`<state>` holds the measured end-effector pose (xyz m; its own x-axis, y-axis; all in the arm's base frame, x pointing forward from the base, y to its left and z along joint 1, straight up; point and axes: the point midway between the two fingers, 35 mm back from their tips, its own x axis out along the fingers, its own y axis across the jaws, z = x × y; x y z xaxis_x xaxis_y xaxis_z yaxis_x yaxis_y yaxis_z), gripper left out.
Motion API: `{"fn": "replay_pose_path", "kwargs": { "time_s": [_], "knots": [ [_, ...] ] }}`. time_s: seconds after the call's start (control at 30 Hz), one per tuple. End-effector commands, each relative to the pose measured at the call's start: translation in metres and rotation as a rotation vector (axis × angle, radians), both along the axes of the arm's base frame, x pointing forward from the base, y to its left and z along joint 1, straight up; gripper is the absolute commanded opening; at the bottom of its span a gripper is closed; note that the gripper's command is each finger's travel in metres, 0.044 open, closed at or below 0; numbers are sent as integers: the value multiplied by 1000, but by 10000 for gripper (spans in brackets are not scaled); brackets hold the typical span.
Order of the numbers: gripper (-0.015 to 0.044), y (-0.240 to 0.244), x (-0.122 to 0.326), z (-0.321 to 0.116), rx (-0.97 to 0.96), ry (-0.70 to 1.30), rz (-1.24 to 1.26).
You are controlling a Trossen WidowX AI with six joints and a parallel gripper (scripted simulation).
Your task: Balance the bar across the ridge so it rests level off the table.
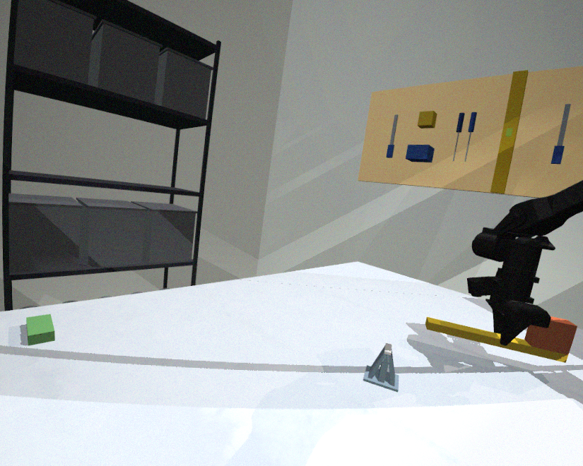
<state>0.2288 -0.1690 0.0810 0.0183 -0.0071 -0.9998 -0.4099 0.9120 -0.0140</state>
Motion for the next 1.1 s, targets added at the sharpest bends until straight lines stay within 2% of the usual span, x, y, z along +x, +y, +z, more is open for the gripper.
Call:
{"fn": "replay_pose_path", "kwargs": {
  "time_s": [0.0, 0.8, 1.07],
  "knots": [
    [0, -1, 1, 12, -8, -7, -1],
    [0, 3, -5, 72, -10, -5, -3],
    [0, 11, 10, 75, -9, -6, -4]
  ]
}}
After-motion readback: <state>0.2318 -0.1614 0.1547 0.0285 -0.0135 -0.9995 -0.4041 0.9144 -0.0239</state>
